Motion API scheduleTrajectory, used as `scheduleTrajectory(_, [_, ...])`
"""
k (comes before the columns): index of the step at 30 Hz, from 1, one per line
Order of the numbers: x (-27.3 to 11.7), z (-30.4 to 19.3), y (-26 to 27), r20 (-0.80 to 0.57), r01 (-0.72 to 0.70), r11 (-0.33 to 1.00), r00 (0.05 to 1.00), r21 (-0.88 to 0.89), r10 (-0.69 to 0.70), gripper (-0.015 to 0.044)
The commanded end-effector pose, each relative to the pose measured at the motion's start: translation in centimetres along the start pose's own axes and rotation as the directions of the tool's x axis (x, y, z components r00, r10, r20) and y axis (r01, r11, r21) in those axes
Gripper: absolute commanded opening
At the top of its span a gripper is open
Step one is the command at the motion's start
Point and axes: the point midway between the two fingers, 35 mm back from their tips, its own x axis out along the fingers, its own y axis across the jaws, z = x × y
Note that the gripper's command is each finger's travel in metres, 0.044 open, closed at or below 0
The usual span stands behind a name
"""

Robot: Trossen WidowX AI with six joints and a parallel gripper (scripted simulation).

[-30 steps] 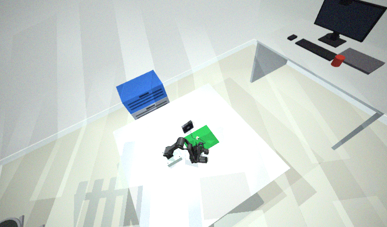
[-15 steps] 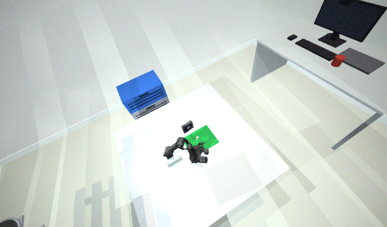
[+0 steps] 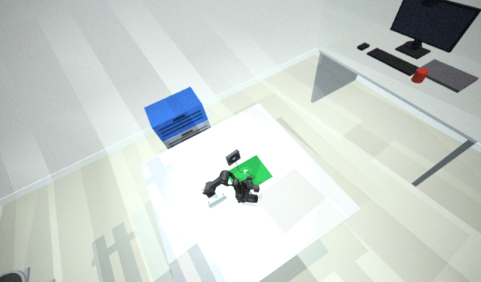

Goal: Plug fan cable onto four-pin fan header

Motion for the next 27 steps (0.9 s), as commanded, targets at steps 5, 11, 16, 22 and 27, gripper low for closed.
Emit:
scheduleTrajectory(5, [0.0,0.0,0.0,0.0,0.0,1.0,1.0,0.0,0.0,0.0105])
scheduleTrajectory(11, [0.0,0.0,0.0,0.0,0.0,1.0,1.0,0.0,0.0,0.0205])
scheduleTrajectory(16, [0.0,0.0,0.0,0.0,0.0,1.0,1.0,0.0,0.0,0.0205])
scheduleTrajectory(22, [0.0,0.0,0.0,0.0,0.0,1.0,1.0,0.0,0.0,0.0205])
scheduleTrajectory(27, [0.0,0.0,0.0,0.0,0.0,1.0,1.0,0.0,0.0,0.0205])
